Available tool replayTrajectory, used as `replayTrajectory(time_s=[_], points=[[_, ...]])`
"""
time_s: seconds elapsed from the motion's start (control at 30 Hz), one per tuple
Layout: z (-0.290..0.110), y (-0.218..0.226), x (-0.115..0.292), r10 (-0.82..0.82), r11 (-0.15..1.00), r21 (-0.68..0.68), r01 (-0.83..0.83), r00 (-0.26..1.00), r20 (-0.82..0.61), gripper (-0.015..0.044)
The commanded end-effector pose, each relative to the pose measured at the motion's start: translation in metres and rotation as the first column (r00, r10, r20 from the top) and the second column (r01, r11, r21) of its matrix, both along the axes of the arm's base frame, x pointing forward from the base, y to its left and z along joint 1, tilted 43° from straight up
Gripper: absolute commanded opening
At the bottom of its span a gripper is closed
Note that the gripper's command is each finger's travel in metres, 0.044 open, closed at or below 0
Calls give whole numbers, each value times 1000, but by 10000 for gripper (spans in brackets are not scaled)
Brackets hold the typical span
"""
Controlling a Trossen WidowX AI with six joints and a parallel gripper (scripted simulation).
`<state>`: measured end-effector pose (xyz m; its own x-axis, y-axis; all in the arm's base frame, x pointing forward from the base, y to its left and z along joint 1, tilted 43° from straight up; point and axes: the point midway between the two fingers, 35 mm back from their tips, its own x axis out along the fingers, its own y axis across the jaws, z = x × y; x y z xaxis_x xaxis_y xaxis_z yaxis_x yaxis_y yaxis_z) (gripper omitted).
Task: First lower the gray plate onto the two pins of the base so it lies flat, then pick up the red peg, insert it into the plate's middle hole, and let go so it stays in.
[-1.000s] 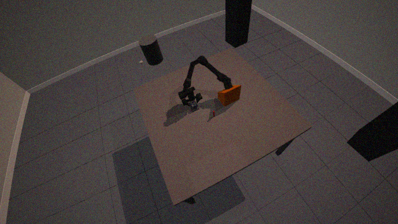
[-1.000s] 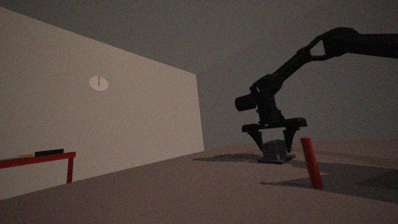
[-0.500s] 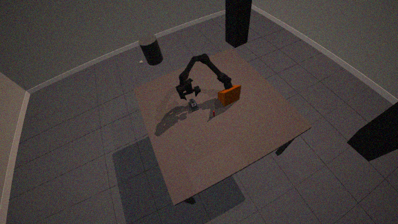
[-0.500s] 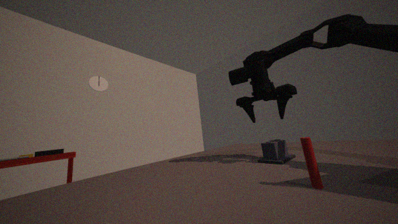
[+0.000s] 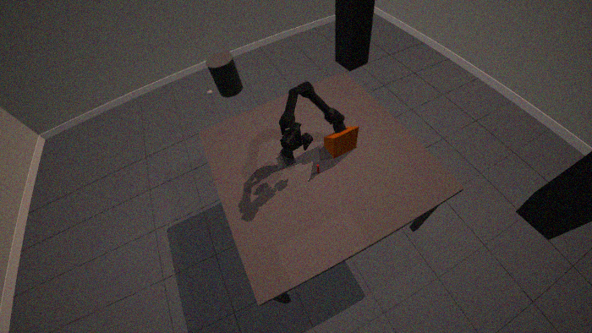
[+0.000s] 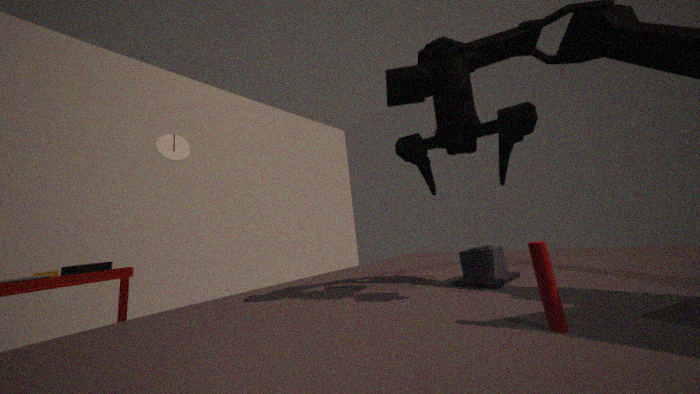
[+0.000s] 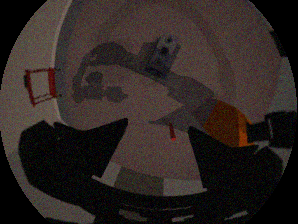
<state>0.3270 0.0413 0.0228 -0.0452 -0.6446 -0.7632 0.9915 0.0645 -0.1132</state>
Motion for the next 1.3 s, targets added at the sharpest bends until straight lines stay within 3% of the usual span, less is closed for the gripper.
replayTrajectory(time_s=[0.0,0.17,0.4,1.27], points=[[-37,37,-35,99,995,5,-99,989,-114,440],[-66,65,-72,194,980,5,-197,959,-207,440],[-89,40,-73,194,980,3,-197,959,-207,440],[-118,12,-74,194,980,2,-198,959,-207,440]])
